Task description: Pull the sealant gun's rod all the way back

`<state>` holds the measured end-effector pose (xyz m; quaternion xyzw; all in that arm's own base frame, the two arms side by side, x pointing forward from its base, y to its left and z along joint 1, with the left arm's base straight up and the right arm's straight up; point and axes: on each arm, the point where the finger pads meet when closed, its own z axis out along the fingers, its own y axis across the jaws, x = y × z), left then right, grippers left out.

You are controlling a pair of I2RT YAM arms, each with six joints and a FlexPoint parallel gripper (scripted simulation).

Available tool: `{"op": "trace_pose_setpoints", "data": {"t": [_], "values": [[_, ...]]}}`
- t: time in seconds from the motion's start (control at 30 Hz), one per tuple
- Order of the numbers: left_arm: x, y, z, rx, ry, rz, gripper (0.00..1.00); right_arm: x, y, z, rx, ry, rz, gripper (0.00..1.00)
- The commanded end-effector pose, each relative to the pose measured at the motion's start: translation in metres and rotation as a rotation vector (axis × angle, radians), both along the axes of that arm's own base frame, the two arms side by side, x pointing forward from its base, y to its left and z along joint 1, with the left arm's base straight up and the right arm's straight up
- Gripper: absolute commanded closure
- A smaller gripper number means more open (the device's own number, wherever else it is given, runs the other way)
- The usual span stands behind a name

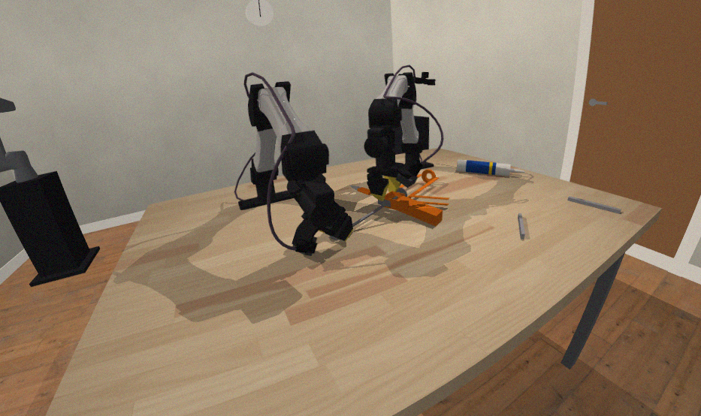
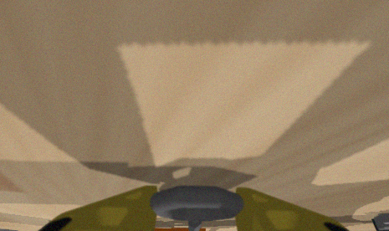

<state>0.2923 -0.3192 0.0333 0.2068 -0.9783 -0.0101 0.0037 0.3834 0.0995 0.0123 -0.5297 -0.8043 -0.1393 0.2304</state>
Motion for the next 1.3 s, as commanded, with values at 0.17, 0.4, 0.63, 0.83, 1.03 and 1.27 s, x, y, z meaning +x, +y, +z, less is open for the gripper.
{"op": "trace_pose_setpoints", "data": {"t": [0.17, 0.4, 0.63, 0.83, 1.03, 1.27], "values": [[-0.004, 0.009, -0.009, 0.016, 0.009, -0.012, 0.54, 0.003, -0.001, 0.005, 0.001, -0.016, -0.001, 0.52], [0.002, 0.0, 0.004, -0.013, -0.015, 0.002, 0.43, 0.008, -0.019, 0.009, -0.013, 0.017, 0.002, 0.34], [0.004, -0.001, 0.022, -0.034, -0.04, 0.002, 0.22, 0.015, -0.03, 0.044, -0.01, -0.011, 0.003, 0.34], [0.005, 0.0, 0.048, -0.054, -0.059, 0.002, 0.22, 0.014, -0.023, 0.058, 0.001, -0.044, 0.004, 0.34], [-0.004, 0.004, 0.037, 0.023, -0.001, -0.03, 0.0, 0.015, -0.024, 0.06, -0.006, -0.051, 0.015, 0.34], [-0.007, 0.014, 0.022, 0.061, 0.031, -0.026, 0.0, 0.016, -0.026, 0.057, -0.021, -0.14, 0.084, 0.34]]}}
